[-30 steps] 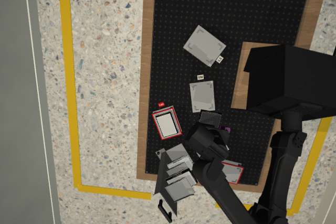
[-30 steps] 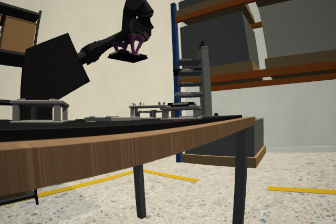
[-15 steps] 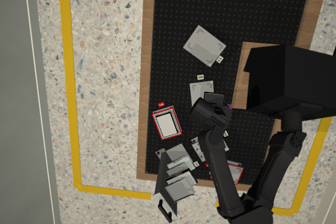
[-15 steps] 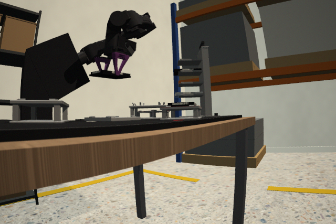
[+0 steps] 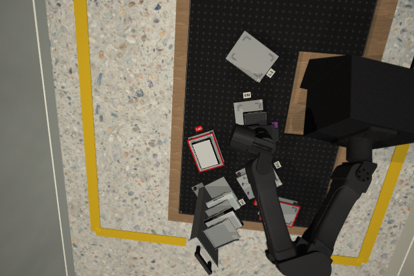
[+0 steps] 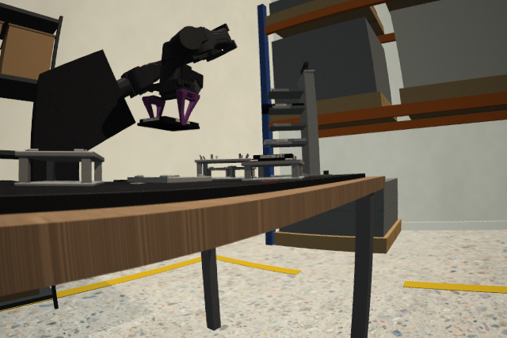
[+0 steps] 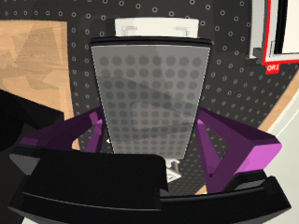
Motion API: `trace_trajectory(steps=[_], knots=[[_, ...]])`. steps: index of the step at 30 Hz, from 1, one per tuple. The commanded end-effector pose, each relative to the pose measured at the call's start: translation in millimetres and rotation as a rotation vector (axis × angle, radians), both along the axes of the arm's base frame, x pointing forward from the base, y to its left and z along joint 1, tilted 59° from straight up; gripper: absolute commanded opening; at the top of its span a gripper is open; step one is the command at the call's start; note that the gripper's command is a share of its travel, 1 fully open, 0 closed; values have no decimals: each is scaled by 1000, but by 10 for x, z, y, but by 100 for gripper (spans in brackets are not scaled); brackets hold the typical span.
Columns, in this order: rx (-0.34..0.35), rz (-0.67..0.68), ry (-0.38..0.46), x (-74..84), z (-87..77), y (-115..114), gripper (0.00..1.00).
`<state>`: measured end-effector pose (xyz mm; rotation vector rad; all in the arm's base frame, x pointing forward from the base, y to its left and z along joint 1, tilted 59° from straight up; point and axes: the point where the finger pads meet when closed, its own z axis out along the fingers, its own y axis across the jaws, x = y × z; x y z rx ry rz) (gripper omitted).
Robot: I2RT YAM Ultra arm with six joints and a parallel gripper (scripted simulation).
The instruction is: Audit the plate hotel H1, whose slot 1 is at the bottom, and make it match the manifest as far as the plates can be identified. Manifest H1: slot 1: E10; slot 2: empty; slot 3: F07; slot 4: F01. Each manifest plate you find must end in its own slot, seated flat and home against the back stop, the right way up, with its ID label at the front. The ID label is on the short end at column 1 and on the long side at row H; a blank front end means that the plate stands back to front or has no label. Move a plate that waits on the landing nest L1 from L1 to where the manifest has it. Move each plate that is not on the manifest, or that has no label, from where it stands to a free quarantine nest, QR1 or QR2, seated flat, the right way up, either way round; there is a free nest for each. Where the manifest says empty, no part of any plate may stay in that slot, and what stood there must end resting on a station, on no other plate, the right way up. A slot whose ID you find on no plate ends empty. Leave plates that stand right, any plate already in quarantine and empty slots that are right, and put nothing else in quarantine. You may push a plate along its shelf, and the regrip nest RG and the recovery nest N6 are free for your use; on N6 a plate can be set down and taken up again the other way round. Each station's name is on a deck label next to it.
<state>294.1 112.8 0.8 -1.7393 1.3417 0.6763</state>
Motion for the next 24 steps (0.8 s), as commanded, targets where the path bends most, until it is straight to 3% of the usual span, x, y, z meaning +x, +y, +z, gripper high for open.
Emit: trace_trajectory(steps=[1, 17, 24], knots=[[5, -29, -31, 116, -16, 12, 86], [6, -29, -30, 177, -208, 328, 86], [6, -29, -30, 185, -214, 336, 86]])
